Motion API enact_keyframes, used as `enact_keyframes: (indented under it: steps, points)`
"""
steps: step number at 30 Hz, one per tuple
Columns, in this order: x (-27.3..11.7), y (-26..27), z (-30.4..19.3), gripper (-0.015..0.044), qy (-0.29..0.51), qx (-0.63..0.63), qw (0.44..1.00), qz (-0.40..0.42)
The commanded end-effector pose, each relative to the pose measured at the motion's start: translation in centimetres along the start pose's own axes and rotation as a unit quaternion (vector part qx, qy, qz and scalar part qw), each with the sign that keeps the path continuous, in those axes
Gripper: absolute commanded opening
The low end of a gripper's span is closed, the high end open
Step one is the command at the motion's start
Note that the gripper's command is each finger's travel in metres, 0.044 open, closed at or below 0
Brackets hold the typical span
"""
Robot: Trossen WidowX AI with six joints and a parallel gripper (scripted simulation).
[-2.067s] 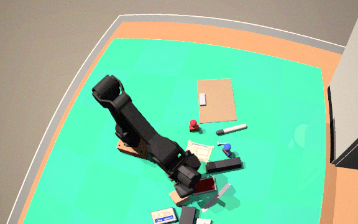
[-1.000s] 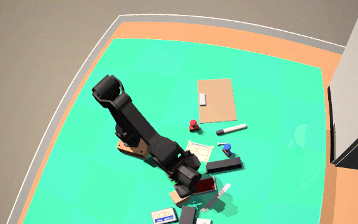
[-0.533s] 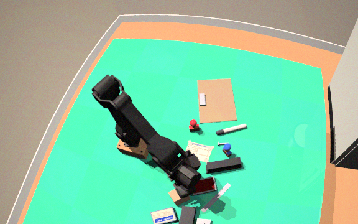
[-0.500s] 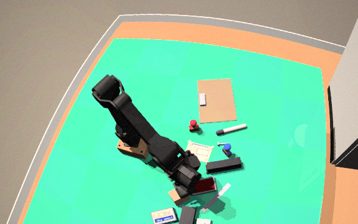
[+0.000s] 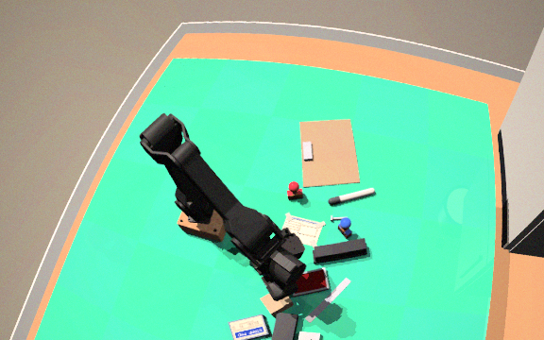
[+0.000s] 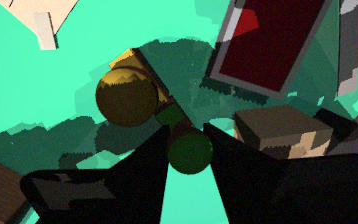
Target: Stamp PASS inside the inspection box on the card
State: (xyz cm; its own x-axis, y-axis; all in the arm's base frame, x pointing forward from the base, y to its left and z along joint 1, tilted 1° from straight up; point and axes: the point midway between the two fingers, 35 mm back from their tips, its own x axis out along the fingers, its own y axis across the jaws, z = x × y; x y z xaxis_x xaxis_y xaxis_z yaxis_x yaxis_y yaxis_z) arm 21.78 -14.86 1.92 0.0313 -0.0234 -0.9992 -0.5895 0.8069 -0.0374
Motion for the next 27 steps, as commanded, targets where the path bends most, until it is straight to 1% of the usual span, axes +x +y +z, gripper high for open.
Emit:
enact_keyframes:
  steps: [1,27]
  points:
    - [-0.2,0.0,0.0,0.0000,-0.001,0.000,1.000,-0.001]
    - [-1.5,-0.1,0.0,0.0000,-0.007,0.000,1.000,-0.010]
